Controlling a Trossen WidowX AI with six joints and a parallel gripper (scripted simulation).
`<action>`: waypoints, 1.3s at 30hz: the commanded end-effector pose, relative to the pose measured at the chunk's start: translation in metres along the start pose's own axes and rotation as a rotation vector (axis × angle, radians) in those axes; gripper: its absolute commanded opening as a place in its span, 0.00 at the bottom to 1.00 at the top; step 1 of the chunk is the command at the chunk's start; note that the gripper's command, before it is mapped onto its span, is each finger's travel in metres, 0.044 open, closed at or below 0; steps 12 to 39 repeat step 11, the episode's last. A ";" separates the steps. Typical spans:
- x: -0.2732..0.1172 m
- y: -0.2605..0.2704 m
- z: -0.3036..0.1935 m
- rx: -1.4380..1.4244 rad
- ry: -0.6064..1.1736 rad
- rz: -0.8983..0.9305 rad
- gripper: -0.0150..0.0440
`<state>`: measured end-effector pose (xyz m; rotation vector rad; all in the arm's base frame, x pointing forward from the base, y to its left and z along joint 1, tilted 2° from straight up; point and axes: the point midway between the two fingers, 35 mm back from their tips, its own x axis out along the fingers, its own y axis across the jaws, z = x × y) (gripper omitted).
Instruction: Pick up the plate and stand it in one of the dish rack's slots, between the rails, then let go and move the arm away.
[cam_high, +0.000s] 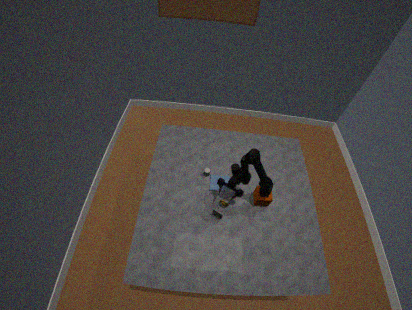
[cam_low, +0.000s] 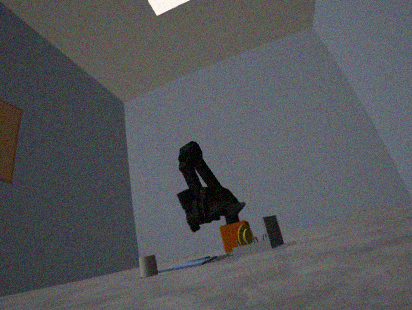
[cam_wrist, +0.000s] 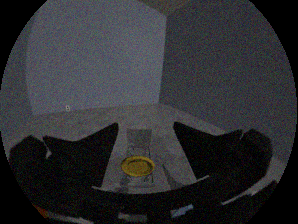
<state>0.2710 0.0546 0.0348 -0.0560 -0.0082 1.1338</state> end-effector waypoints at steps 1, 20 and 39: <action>0.000 0.000 0.026 0.006 -0.006 -0.002 0.93; 0.003 -0.031 0.021 0.098 0.038 -0.098 0.93; 0.003 -0.031 0.021 0.098 0.038 -0.098 0.93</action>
